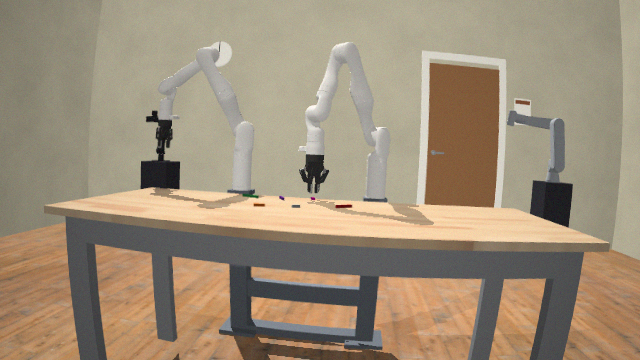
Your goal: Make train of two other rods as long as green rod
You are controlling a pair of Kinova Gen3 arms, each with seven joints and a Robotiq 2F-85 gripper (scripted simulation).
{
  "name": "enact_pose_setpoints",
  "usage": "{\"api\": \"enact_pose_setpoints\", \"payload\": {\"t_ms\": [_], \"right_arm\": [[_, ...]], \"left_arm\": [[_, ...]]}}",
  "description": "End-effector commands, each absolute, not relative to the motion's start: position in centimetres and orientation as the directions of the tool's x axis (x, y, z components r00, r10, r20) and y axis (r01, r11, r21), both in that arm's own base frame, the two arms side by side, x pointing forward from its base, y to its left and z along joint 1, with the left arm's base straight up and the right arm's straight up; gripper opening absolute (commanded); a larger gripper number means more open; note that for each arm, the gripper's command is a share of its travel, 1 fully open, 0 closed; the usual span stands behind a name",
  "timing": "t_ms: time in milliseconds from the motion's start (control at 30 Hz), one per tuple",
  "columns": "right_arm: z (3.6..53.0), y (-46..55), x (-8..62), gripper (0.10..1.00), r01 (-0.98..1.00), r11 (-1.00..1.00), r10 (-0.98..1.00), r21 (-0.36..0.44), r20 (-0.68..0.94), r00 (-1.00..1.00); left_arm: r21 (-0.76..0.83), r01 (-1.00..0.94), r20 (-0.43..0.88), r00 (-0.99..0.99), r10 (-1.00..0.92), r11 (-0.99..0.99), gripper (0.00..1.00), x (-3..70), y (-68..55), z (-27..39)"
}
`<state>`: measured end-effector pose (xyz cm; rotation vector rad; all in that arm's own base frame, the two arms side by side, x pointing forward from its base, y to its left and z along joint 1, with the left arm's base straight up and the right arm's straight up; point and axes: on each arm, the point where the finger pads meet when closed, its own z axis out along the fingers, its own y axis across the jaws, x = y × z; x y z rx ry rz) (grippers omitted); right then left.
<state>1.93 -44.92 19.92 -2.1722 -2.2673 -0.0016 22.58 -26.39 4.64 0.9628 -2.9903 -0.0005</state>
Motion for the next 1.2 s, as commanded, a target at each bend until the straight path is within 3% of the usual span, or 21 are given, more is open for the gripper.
{"api": "enact_pose_setpoints", "payload": {"t_ms": [0, 1167], "right_arm": [[20.00, -44.96, 1.93, 1.000, 0.999, 0.043, 0.999, 0.000, 0.000, -0.043], [20.00, -44.96, 1.93, 1.000, 0.999, 0.043, 0.999, 0.000, 0.000, -0.043]], "left_arm": [[-0.001, -0.583, 0.000, -0.812, -0.583, 0.812, 0.317, 22.62, -26.42, 4.50], [-0.001, -0.583, 0.000, -0.812, -0.583, 0.812, 0.317, 22.61, -26.42, 3.72]]}}
